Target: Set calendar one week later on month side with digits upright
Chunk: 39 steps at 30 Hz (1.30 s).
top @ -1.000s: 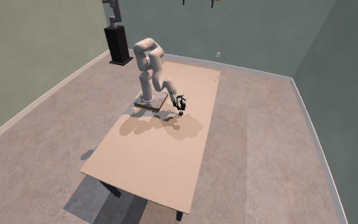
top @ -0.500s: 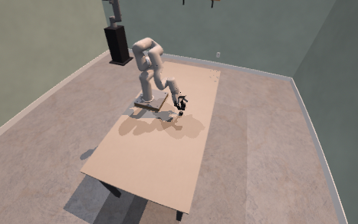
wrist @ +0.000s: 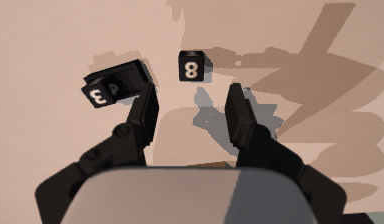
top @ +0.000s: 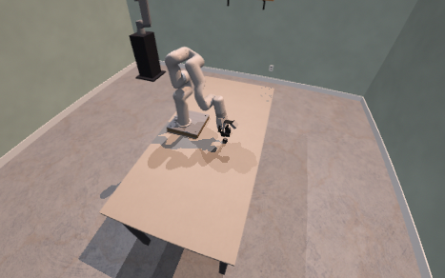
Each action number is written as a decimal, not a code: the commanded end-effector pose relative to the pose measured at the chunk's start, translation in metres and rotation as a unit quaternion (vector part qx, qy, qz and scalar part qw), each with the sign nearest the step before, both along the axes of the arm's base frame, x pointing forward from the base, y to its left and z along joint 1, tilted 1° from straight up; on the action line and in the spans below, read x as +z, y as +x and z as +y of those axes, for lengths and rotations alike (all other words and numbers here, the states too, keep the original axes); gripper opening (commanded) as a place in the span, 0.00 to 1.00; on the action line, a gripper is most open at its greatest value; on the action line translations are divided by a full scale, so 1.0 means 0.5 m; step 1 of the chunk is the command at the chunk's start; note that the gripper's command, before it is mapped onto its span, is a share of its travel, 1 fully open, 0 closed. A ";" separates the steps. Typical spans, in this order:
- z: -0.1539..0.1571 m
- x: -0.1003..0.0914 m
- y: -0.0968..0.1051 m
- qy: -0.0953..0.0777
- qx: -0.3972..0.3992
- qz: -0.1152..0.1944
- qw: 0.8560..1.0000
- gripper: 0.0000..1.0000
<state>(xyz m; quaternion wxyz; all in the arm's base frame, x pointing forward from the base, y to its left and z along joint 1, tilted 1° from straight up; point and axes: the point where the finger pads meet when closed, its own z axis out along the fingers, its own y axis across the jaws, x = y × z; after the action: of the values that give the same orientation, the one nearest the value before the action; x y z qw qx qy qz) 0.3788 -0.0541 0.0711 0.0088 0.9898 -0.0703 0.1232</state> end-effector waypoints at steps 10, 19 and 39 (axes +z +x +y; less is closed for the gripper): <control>-0.006 0.004 0.012 0.015 -0.003 0.100 0.995 0.69; -0.006 0.003 0.013 0.017 -0.003 0.116 0.993 1.00; -0.006 0.003 0.012 0.020 -0.030 0.116 0.993 1.00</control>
<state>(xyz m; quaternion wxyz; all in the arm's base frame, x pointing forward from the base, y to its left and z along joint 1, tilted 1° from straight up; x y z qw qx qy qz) 0.3838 -0.0568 0.0715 0.0003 0.9968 -0.0793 0.0043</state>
